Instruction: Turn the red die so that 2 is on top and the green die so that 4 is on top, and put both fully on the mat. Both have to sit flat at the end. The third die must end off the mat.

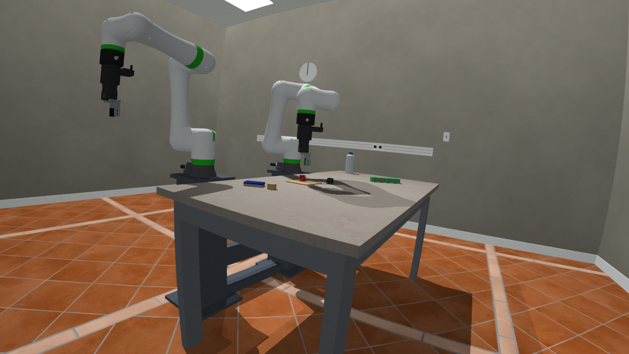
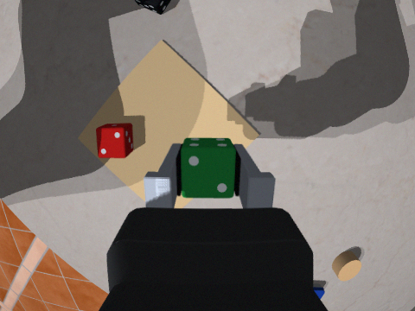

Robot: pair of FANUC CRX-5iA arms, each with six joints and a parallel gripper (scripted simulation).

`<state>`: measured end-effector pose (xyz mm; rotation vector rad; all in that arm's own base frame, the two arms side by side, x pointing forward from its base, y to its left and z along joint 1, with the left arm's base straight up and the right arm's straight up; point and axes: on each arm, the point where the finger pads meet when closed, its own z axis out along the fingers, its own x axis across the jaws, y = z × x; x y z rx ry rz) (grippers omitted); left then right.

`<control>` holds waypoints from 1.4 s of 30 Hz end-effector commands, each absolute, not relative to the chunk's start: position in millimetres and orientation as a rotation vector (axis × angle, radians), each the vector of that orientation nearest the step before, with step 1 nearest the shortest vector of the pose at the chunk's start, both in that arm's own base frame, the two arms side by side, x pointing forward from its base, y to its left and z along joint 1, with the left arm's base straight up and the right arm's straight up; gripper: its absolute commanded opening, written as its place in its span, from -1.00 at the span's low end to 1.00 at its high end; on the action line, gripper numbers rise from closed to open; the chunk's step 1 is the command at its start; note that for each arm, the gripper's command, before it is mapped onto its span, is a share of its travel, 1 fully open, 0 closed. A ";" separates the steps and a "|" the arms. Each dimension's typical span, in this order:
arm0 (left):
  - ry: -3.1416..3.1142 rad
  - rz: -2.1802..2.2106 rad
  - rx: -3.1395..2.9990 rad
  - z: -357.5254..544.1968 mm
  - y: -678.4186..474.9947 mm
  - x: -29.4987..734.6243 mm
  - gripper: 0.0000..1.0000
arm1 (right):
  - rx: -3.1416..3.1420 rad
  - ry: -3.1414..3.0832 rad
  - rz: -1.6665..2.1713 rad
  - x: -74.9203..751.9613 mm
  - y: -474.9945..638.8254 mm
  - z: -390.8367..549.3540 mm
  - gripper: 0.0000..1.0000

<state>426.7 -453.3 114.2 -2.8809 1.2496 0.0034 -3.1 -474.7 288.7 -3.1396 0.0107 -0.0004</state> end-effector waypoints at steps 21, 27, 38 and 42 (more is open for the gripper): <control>1.250 0.000 -2.882 31.5 -454.7 426.7 0.14 | -3.142 0.011 0.000 -3.3 -475.0 289.7 1.00; 1.250 0.000 -2.882 28.2 -454.8 426.7 0.14 | -3.142 0.011 0.000 -3.3 -475.0 289.7 1.00; 1.250 0.000 -2.882 28.0 -454.8 426.7 0.14 | -3.142 0.011 0.000 -3.3 -475.0 289.7 1.00; 1.250 0.000 -2.882 28.0 -454.8 426.7 0.14 | -3.142 0.011 0.000 -3.3 -475.0 289.7 1.00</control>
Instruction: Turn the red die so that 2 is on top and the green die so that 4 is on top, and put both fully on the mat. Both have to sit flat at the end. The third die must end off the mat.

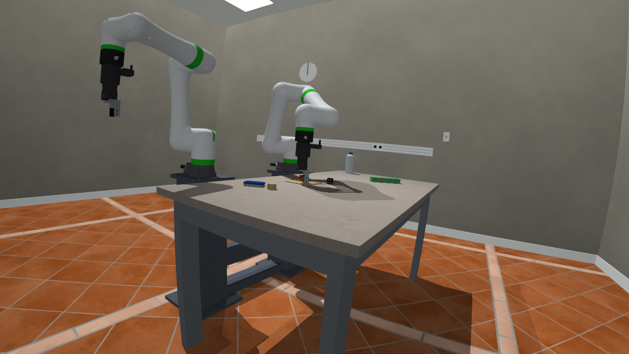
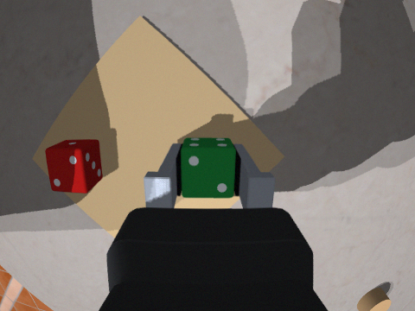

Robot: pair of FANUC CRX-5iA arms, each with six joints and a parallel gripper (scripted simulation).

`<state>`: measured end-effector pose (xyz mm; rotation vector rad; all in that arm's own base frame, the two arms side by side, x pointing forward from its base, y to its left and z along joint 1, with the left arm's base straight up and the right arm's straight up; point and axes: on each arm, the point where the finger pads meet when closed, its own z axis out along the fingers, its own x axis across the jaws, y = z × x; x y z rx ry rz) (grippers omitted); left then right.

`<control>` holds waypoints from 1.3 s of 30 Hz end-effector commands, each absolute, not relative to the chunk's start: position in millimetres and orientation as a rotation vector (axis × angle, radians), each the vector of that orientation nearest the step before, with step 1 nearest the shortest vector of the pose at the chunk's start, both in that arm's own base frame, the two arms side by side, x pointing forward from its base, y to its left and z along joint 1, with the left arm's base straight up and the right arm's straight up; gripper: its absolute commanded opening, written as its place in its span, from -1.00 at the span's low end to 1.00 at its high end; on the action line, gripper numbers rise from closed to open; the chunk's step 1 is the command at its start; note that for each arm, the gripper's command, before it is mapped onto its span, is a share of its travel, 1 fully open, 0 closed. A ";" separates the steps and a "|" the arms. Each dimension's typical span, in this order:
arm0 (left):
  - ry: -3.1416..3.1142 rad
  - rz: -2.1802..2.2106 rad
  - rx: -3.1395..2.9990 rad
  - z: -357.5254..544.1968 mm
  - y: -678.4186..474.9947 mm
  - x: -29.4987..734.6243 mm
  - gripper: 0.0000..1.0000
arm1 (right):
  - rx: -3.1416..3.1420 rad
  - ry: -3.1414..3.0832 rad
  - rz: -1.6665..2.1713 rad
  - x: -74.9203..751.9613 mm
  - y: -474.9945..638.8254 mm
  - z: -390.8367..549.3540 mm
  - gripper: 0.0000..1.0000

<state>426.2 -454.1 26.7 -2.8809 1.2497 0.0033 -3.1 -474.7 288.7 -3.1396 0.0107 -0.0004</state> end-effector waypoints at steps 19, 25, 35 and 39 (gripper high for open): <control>1.250 0.000 -2.882 25.4 -454.7 426.7 0.14 | -3.142 0.011 0.000 -3.3 -475.0 289.7 1.00; 1.250 0.000 -2.882 23.8 -454.7 426.7 0.14 | -3.142 0.011 0.000 -3.3 -475.0 289.7 1.00; 1.250 0.000 -2.882 23.5 -454.7 426.7 0.14 | -3.142 0.011 0.000 -3.3 -475.0 289.7 1.00; 1.250 0.000 -2.882 23.5 -454.7 426.7 0.14 | -3.142 0.011 0.000 -3.3 -475.0 289.7 1.00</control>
